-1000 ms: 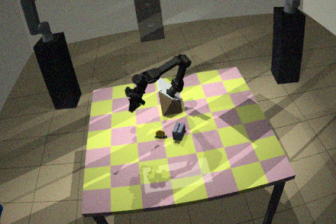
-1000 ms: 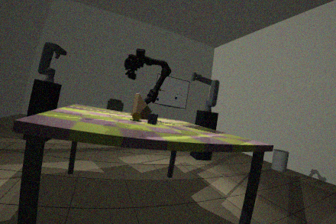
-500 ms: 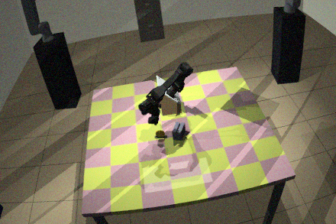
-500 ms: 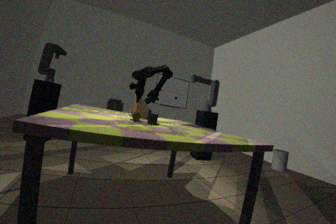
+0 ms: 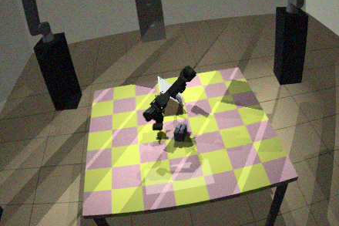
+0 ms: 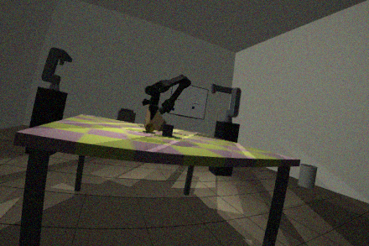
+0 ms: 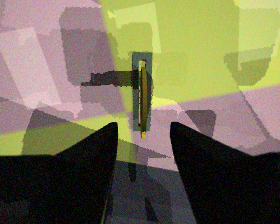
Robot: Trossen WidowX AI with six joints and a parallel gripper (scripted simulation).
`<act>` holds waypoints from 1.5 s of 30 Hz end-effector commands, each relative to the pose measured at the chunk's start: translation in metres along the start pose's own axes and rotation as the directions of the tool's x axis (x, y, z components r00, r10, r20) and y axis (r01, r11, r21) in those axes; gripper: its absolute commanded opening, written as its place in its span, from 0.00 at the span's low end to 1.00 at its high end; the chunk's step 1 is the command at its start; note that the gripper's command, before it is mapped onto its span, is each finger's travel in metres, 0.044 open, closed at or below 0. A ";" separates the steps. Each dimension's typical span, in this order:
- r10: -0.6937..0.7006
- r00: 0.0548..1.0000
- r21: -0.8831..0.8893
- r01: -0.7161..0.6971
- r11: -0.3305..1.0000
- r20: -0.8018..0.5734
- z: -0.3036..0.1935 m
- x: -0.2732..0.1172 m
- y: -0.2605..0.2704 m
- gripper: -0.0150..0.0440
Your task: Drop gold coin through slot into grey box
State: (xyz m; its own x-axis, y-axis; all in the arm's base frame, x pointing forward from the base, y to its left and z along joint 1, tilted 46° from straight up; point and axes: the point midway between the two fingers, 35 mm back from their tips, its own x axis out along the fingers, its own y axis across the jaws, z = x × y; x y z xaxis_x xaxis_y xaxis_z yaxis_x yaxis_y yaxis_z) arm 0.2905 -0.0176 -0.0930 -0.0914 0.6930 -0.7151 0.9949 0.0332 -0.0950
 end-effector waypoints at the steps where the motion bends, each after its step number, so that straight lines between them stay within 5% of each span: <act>1: -0.003 1.000 0.007 0.003 1.000 -0.008 -0.001 0.008 -0.001 0.53; 45: -0.004 1.000 0.007 0.004 1.000 -0.013 -0.003 0.078 -0.002 0.53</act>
State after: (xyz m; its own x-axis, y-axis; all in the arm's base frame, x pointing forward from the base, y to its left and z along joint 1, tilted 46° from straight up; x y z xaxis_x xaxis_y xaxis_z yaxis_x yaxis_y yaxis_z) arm 0.2843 0.0352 -0.1429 -0.0906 0.6963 -0.7120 0.9951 0.0342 -0.0931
